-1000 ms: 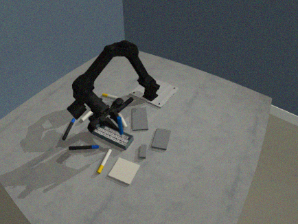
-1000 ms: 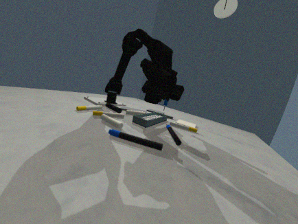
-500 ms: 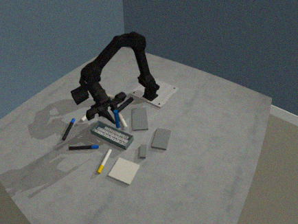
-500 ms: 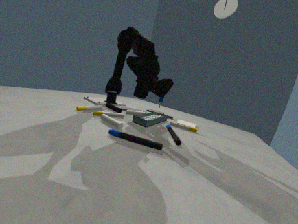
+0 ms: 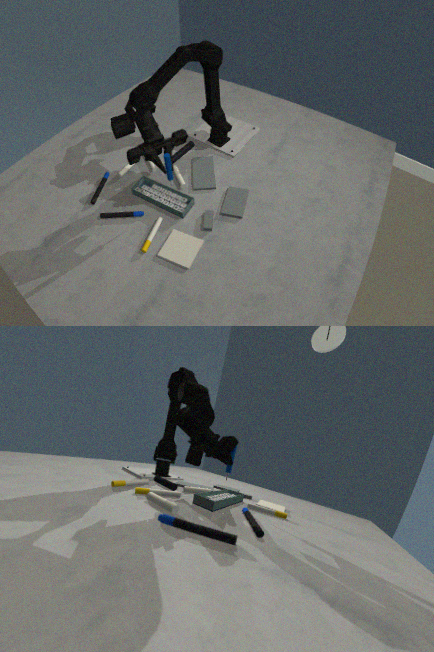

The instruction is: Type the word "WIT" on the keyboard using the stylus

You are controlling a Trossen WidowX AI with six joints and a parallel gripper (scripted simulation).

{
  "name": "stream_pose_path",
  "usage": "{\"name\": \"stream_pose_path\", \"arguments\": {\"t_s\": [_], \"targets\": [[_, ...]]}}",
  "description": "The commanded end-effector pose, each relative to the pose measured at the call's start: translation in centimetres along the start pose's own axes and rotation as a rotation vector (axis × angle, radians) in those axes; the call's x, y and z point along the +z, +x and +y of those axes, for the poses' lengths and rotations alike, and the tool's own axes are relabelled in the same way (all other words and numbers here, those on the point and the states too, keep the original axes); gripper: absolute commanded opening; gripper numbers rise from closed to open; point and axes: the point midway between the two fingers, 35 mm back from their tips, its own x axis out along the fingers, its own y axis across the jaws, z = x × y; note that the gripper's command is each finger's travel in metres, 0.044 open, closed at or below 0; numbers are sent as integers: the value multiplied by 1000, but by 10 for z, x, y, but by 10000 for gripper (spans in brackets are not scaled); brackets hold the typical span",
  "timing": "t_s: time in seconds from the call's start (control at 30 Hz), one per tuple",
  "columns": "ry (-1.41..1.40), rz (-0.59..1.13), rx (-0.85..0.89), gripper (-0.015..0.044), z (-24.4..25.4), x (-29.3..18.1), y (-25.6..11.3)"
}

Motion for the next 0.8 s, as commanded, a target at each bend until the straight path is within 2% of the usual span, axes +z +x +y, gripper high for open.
{"name": "stream_pose_path", "arguments": {"t_s": [0.0,0.6,0.7,0.77], "targets": [[3,4,6,0,0,0,0],[3,4,6,0,-1,28,16],[3,4,6,79,-1,31,17],[3,4,6,81,-1,31,17]]}}
